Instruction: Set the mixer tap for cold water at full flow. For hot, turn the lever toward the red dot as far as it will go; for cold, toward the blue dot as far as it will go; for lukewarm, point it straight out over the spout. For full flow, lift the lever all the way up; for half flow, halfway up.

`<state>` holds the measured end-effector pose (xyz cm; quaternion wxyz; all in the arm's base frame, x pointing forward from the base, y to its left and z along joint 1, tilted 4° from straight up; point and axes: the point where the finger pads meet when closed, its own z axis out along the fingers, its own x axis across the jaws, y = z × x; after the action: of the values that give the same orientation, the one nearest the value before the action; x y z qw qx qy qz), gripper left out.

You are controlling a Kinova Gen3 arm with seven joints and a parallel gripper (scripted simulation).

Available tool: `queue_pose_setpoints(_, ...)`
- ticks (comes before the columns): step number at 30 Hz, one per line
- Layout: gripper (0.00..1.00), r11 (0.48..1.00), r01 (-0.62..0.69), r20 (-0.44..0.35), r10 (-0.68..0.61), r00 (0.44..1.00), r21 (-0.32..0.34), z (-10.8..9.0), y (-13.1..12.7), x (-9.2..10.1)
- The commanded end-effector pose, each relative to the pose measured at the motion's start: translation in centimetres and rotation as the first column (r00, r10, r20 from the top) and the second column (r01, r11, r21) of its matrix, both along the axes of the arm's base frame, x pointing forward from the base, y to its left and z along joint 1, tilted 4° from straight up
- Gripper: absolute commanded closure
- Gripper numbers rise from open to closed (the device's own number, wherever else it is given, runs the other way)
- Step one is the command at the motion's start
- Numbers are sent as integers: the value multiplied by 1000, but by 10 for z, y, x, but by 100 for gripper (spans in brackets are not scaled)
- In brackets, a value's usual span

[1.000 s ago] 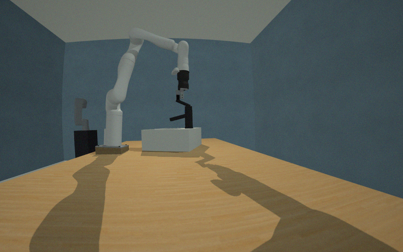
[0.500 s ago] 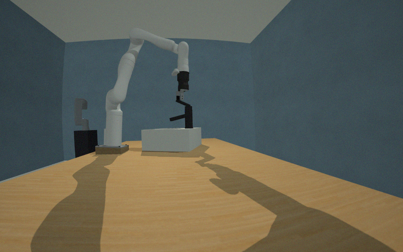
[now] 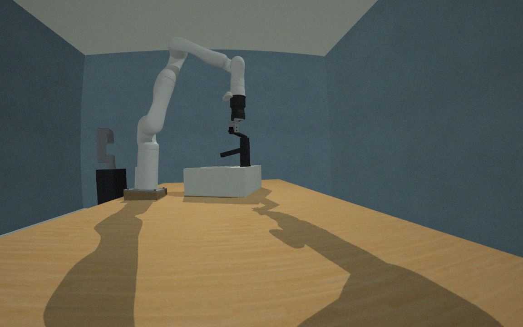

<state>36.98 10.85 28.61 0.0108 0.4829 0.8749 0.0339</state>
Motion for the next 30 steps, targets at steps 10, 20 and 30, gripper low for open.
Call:
queue_pose_setpoints(10, 0, 1000, 1, -2, -1, 1000, -1, -8, 0, 0)
queue_pose_setpoints(20, 0, 1000, 1, -2, -1, 1000, -1, -11, 0, 0)
queue_pose_setpoints(30, 0, 1000, 1, -2, -1, 1000, -1, -12, 0, 0)
